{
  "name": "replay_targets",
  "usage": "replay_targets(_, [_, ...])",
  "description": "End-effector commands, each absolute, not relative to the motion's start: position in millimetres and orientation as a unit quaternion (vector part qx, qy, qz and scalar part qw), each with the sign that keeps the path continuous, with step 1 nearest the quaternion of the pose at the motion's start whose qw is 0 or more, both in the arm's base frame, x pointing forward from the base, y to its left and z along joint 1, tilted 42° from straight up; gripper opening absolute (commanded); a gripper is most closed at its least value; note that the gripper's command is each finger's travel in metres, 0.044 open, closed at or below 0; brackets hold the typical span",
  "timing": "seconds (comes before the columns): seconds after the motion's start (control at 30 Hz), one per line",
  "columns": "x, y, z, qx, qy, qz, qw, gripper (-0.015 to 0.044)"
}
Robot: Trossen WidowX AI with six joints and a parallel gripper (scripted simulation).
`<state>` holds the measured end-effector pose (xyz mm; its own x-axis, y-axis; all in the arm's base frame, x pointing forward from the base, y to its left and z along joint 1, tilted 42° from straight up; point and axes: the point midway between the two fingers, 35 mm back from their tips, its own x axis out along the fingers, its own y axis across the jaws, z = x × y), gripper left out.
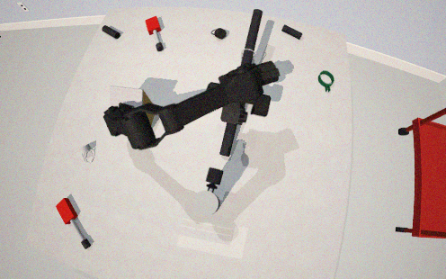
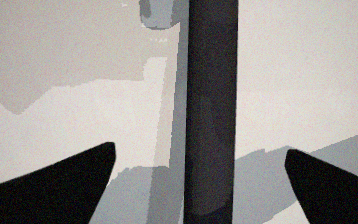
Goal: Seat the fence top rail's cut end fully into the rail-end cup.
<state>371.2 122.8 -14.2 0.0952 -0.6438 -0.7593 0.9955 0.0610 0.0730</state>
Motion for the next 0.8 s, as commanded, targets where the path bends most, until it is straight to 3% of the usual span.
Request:
replay_targets(0.0, [371, 113, -25, 0.305, 0.283, -0.611, 0.674, 0.044])
replay_targets(0.77, [375, 94, -47, 0.305, 0.283, -0.611, 0.674, 0.044])
